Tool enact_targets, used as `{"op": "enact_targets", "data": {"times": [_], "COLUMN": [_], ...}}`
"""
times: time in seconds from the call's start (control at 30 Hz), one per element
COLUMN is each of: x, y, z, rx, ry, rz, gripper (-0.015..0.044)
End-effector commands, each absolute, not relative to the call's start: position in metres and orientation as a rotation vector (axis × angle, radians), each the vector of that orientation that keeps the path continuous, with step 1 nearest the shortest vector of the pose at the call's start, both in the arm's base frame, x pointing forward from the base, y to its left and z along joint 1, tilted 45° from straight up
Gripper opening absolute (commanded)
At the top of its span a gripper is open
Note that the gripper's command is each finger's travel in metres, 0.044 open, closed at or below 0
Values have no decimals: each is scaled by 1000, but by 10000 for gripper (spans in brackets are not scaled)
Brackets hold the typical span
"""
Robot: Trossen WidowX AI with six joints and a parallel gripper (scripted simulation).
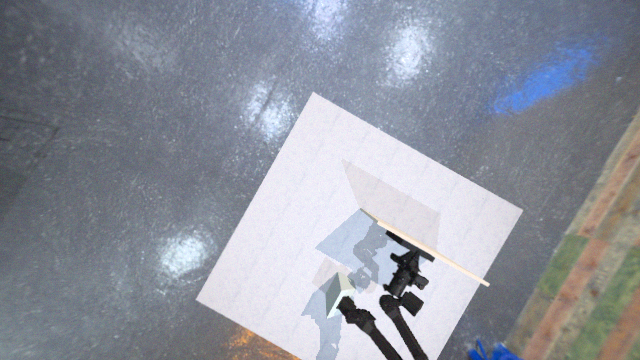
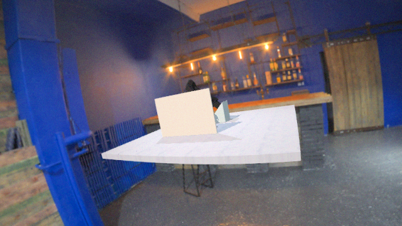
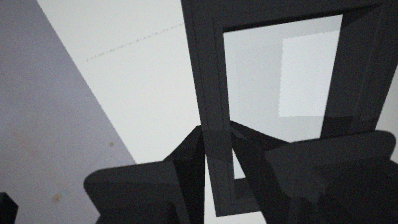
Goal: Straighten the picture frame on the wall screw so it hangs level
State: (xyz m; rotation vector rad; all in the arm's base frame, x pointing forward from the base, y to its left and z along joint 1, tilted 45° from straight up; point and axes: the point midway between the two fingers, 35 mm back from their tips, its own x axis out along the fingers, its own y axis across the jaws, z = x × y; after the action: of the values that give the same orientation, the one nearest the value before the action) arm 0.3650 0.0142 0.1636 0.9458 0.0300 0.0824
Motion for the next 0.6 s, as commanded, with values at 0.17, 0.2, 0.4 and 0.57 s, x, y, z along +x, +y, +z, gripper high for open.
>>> {"op": "enact_targets", "data": {"times": [0.17,0.2,0.4,0.57], "x": [365,365,365,365], "y": [18,18,18,18], "z": [170,170,170,170], "rx": [948,948,948,948], "ry": [22,22,22,22], "rz": [97,97,97,97], "gripper": [0,0,0,0]}}
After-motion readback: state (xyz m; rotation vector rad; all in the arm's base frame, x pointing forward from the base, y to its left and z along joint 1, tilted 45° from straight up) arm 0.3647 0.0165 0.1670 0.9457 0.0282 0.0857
